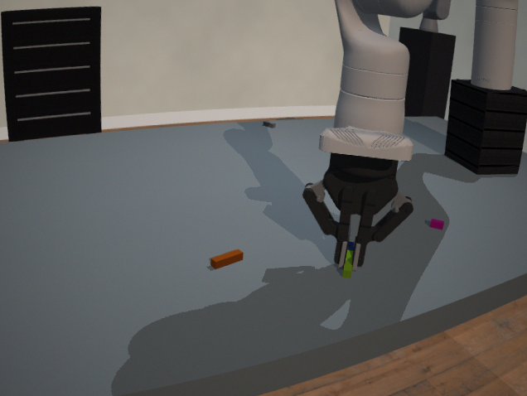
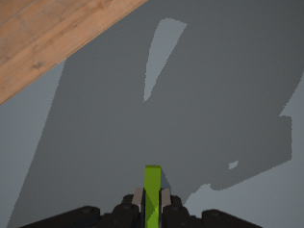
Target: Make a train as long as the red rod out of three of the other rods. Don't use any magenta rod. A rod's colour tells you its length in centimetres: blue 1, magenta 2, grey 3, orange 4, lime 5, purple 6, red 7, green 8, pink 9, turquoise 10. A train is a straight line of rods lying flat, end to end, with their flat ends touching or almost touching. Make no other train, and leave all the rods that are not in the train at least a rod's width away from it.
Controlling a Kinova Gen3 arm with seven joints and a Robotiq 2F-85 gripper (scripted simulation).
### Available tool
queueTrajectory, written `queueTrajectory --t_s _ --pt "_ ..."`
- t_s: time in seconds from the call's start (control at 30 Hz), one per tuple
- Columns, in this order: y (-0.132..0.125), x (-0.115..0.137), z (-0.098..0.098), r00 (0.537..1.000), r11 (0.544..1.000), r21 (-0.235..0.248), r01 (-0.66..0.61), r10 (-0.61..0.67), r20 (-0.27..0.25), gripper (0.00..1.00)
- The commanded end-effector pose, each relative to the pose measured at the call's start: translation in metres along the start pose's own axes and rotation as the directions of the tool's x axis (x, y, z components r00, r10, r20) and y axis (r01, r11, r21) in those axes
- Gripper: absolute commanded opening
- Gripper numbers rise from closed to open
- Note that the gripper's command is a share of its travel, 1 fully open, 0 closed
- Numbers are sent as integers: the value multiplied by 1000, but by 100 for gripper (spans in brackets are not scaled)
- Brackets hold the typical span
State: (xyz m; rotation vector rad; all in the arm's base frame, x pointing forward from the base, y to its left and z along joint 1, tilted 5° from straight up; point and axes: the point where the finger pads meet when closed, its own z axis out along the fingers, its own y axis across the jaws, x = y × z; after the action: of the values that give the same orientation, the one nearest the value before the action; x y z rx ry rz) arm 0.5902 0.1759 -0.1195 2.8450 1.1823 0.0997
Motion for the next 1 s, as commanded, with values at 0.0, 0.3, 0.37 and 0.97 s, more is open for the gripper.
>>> queueTrajectory --t_s 0.0,0.3,0.37,0.97 --pt "0 1 -1 1000 1000 -1 0 0 -2 5" --pt "0 1 -1 1000 1000 -1 0 0 -2 12" --pt "0 1 -1 1000 1000 -1 0 0 -2 16" --pt "0 1 -1 1000 1000 -1 0 0 -2 24"
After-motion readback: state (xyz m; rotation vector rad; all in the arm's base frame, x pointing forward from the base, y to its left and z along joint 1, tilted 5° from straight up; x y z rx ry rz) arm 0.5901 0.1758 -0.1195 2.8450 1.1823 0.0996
